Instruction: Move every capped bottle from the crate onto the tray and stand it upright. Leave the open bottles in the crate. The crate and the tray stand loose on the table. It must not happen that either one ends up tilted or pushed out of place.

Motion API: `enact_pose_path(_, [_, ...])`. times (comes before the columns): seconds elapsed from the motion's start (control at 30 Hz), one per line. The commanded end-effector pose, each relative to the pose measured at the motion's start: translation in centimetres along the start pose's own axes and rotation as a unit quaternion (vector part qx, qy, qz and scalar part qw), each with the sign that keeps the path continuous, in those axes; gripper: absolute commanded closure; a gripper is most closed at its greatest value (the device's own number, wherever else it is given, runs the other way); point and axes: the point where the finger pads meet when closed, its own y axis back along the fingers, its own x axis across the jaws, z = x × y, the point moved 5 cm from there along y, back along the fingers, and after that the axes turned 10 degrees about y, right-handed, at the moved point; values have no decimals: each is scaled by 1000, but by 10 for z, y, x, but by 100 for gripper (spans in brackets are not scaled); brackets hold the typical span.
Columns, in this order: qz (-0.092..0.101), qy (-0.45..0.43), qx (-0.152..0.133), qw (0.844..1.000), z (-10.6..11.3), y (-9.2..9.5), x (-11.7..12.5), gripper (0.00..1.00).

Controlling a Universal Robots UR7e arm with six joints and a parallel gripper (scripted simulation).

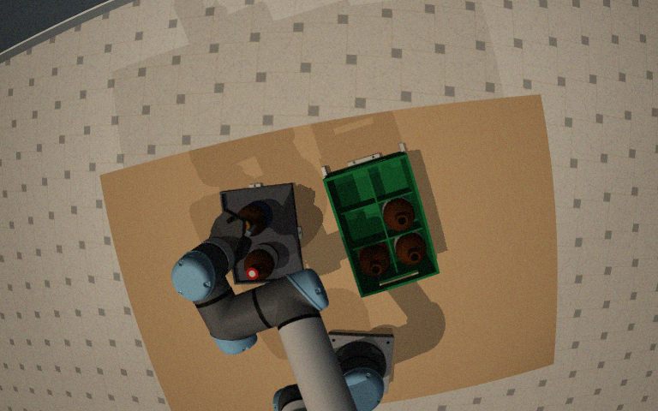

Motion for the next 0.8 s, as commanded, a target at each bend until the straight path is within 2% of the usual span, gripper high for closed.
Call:
enact_pose_path(0.0, [-1, 0, 1, 1000, 0, -1, 0, 100])
enact_pose_path(0.07, [-1, 0, 1, 1000, 0, -1, 0, 100])
enact_pose_path(0.1, [-1, 0, 1, 1000, 0, 0, 0, 0])
enact_pose_path(0.77, [-1, 0, 1, 1000, 0, 0, 0, 0])
